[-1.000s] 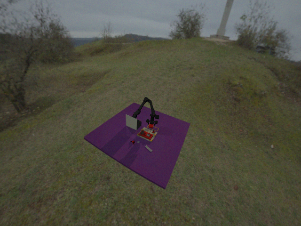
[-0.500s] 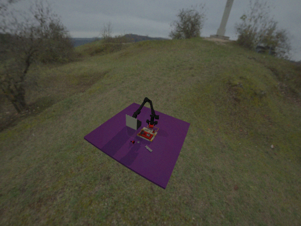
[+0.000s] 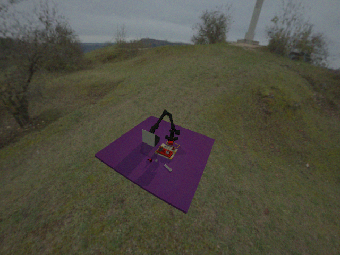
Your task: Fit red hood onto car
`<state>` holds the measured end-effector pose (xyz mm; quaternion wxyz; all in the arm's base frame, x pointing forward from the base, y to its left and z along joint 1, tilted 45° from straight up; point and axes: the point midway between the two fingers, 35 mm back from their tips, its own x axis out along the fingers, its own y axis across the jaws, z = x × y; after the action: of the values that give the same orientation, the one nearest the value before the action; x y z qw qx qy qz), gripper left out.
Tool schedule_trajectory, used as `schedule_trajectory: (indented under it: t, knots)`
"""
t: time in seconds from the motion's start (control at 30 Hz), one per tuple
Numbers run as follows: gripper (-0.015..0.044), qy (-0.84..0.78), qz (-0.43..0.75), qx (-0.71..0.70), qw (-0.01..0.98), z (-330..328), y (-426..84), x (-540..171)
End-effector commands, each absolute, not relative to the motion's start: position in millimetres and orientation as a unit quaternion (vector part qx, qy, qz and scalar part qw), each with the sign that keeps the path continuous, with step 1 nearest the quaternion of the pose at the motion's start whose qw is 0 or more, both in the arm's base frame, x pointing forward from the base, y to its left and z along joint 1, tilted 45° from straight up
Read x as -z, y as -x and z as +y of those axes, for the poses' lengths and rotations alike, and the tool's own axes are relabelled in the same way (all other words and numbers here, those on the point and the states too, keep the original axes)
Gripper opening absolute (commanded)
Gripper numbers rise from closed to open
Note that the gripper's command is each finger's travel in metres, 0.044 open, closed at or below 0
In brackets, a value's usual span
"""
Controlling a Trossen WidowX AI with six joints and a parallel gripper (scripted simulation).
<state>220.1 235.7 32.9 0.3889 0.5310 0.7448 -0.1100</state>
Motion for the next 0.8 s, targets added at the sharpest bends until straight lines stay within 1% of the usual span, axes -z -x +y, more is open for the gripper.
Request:
schedule_trajectory:
  t: [0.0, 0.33, 0.37, 0.77]
  knots:
    - [0.0275, -0.531, 0.745, 0.109, 0.389, 236, -220, -33]
    - [0.0012, -0.531, 0.745, 0.110, 0.389, 222, -223, -46]
    - [0.0000, -0.531, 0.745, 0.110, 0.389, 220, -223, -49]
    - [0.0000, -0.531, 0.744, 0.111, 0.390, 185, -231, -84]
